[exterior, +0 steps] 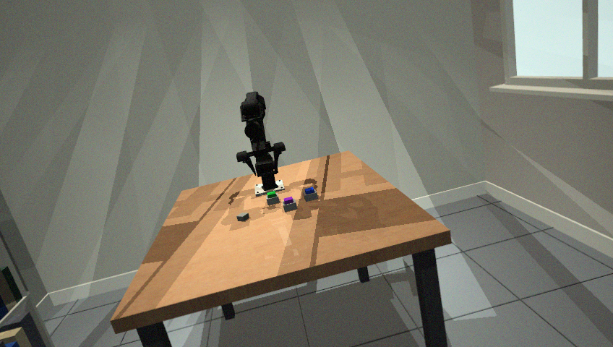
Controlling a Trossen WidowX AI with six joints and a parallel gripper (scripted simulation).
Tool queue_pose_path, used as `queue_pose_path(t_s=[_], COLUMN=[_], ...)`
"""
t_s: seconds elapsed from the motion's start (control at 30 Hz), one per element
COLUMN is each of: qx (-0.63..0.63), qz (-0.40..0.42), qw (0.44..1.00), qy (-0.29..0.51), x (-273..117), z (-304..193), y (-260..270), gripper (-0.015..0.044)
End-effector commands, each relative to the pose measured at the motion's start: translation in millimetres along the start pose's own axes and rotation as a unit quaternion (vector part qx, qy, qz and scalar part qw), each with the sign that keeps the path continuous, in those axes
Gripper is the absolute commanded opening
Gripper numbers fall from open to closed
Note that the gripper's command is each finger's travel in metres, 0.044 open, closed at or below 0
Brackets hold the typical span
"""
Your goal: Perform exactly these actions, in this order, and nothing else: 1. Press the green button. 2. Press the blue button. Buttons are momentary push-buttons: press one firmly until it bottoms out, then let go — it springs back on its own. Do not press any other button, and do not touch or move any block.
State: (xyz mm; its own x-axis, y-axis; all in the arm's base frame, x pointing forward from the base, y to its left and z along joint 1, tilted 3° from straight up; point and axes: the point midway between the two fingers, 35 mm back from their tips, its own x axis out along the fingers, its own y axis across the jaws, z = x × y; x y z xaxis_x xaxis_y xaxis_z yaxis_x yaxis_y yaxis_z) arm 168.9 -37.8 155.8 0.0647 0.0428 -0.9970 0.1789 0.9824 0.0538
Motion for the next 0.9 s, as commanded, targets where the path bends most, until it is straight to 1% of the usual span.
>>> queue_pose_path(t_s=[0.0, 0.07, 0.13, 0.37, 0.4, 0.67, 0.87], qx=[0.004, 0.004, 0.004, 0.004, 0.004, 0.004, 0.004], qz=[-0.002, -0.002, -0.002, -0.002, -0.002, -0.002, -0.002], qw=[1.0, 1.0, 1.0, 1.0, 1.0, 1.0, 1.0], qy=[0.005, 0.005, 0.005, 0.005, 0.005, 0.005, 0.005], x=[16.8, 42.0, 58.2, 60.2, 60.2, 60.4, 69.3], z=[0.5, 0.2, -1.4, -1.6, -1.6, -1.6, -1.2], y=[-0.3, -0.4, -0.3, -0.3, -0.3, -0.3, -0.4], gripper=[0.0321, 0.0269, 0.0216, 0.0032, 0.002, 0.002, 0.002])
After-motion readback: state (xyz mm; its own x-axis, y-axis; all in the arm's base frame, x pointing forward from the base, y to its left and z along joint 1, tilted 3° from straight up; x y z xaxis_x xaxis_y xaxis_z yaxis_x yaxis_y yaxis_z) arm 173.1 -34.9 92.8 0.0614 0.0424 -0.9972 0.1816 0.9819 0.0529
